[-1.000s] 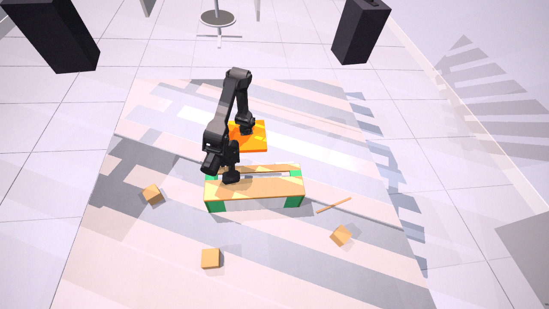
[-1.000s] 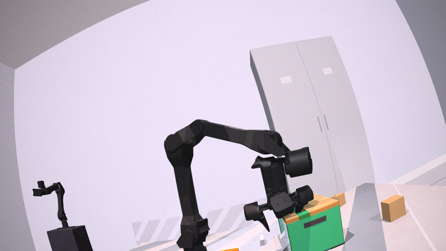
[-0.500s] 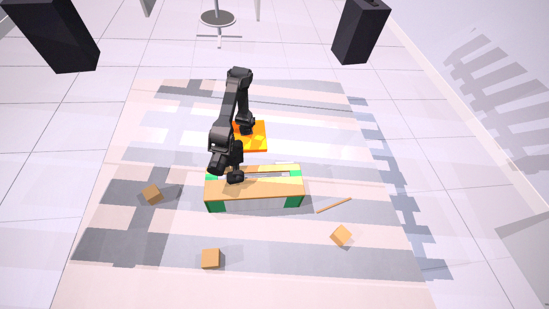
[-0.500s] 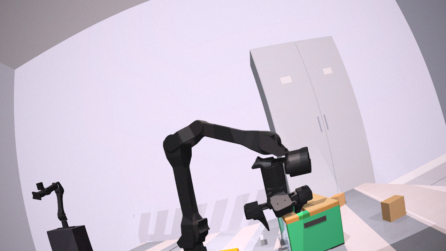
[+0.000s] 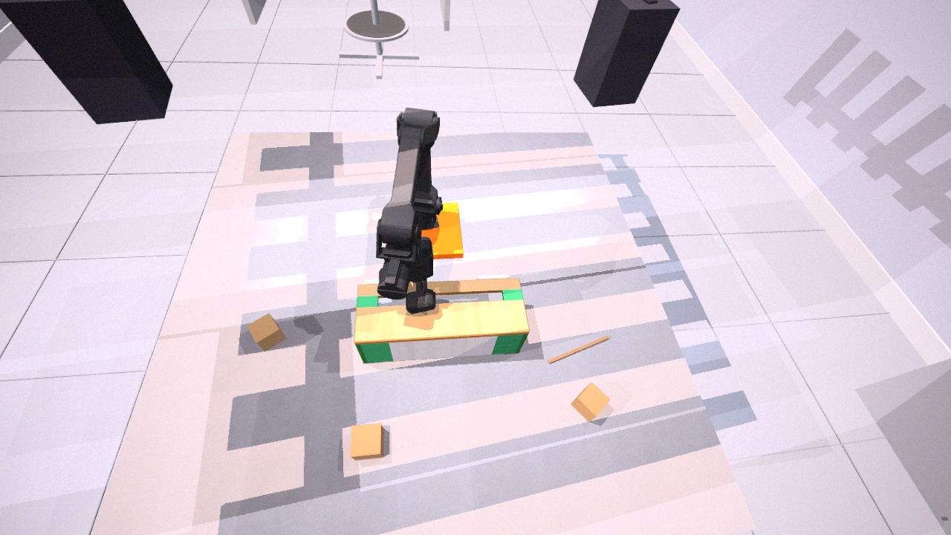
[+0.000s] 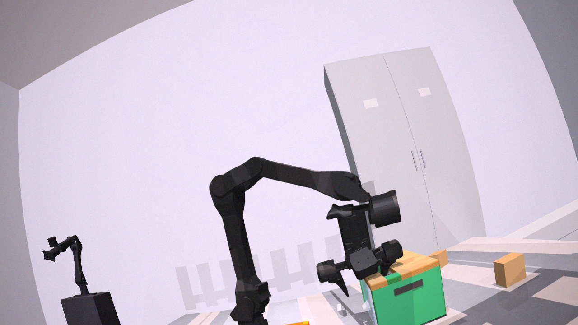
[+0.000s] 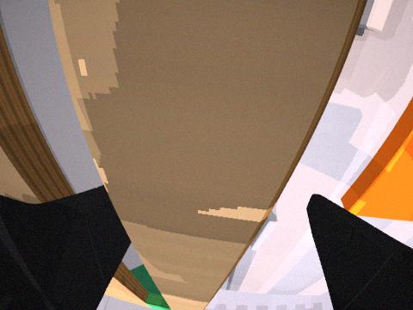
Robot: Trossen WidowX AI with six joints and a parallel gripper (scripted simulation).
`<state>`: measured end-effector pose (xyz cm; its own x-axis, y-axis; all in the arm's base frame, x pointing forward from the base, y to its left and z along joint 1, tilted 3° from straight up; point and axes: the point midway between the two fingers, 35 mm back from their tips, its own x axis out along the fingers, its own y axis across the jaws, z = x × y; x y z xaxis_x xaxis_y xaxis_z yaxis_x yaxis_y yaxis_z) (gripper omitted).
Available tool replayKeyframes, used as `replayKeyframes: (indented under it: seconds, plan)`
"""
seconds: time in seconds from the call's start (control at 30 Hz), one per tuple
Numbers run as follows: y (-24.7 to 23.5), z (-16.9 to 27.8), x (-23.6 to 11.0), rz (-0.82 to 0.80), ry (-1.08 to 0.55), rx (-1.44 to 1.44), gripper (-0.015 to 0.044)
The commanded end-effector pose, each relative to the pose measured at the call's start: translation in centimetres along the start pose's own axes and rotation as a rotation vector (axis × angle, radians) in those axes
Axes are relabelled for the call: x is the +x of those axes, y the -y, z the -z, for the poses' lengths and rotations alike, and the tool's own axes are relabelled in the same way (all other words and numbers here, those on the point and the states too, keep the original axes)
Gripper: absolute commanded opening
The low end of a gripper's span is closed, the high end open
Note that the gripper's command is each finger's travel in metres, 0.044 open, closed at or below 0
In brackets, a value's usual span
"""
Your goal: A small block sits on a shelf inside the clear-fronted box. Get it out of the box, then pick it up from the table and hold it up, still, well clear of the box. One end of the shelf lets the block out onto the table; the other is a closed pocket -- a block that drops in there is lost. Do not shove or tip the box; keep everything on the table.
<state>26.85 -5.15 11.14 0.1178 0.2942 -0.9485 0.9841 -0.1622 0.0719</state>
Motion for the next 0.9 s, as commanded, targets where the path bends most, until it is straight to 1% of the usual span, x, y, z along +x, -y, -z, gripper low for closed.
replayKeyframes:
  seconds: [0.0,0.5,0.87]
  plan:
    - [0.0,1.0,0.3,-0.004,-0.005,-0.002,0.0400]
    - [0.0,3.6,1.2,-0.004,-0.007,-0.002,0.0400]
    - [0.1,2.2,0.7,-0.004,-0.006,-0.002,0.0400]
